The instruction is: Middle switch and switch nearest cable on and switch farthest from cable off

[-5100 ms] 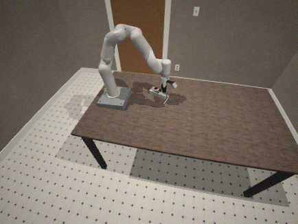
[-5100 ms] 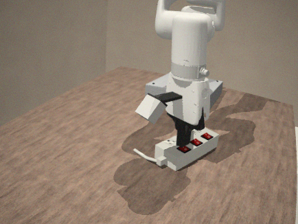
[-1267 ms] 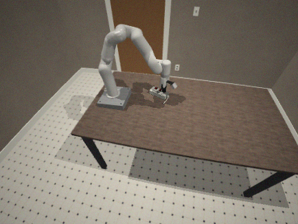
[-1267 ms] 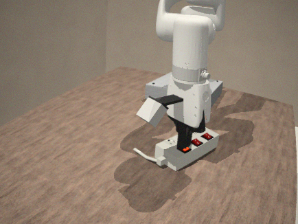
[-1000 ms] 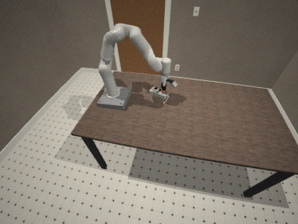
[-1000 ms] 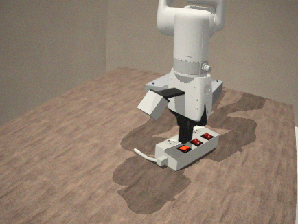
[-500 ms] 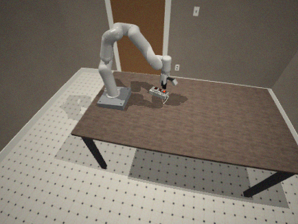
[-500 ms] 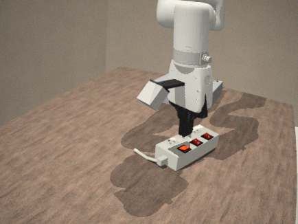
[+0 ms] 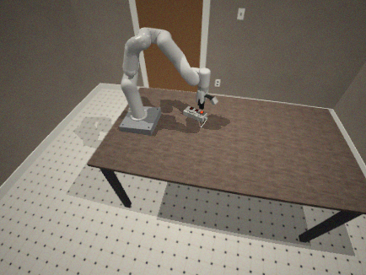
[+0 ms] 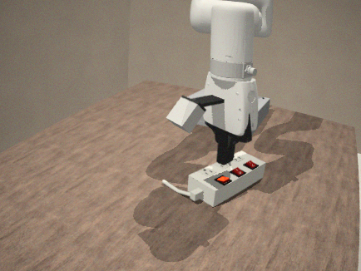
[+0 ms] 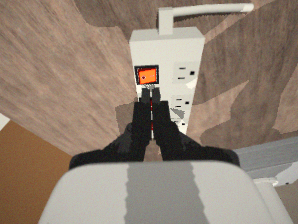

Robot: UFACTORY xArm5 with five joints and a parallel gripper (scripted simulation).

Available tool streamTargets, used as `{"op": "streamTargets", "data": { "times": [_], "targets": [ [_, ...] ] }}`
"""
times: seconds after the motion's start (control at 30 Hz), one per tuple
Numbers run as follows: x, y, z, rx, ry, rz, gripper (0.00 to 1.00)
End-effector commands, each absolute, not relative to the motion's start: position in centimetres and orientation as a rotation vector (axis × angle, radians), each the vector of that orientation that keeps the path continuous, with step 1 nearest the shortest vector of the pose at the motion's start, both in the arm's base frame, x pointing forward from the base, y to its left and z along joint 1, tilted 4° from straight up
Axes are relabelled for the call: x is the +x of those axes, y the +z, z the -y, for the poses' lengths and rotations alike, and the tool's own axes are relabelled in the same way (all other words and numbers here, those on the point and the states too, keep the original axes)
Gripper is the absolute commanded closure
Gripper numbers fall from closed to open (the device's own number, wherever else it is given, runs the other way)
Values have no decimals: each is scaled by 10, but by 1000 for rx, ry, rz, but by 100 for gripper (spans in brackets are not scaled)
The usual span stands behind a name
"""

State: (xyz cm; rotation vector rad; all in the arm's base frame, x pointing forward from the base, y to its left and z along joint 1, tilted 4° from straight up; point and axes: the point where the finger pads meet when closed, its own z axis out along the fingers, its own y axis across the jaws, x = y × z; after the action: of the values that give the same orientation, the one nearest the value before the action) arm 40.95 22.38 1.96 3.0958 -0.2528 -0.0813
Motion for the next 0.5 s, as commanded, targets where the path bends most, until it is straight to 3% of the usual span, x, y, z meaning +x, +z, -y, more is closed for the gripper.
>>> {"op": "streamTargets", "data": {
  "times": [0.0,0.1,0.47],
  "targets": [
    [386,29,-227,3097,-75,250,100],
    [369,33,-228,3096,-74,249,100],
    [368,34,-228,3096,-74,249,100]
  ]
}}
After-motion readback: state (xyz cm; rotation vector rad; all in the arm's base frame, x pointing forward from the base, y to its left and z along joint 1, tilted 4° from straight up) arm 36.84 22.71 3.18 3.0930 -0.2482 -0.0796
